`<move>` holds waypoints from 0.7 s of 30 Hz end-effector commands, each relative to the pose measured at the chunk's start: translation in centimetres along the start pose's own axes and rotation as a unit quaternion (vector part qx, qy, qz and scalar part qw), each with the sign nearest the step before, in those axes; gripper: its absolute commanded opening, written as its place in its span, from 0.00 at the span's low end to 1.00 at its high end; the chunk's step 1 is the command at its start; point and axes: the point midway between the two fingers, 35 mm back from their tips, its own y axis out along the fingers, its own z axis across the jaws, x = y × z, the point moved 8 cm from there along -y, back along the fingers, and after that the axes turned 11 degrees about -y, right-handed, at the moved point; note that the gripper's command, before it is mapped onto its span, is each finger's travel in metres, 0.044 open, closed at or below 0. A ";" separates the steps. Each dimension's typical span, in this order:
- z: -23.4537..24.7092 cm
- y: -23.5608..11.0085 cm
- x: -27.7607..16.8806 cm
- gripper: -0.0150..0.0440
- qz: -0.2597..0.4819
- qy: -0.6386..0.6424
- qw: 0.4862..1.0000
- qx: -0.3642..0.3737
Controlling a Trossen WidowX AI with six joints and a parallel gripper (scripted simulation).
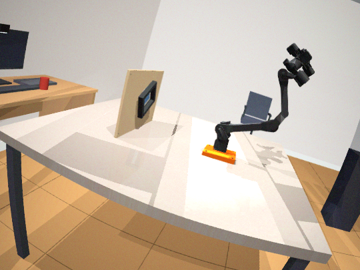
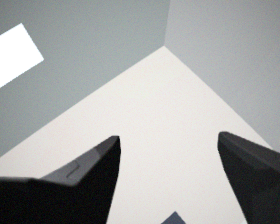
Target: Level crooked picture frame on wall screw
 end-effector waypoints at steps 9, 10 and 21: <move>11.9 -2.6 -9.5 0.69 0.143 0.192 0.938 0.252; 12.8 -3.3 -10.2 0.69 0.158 0.206 0.927 0.270; 20.1 -14.2 -16.9 0.69 0.353 0.324 0.763 0.434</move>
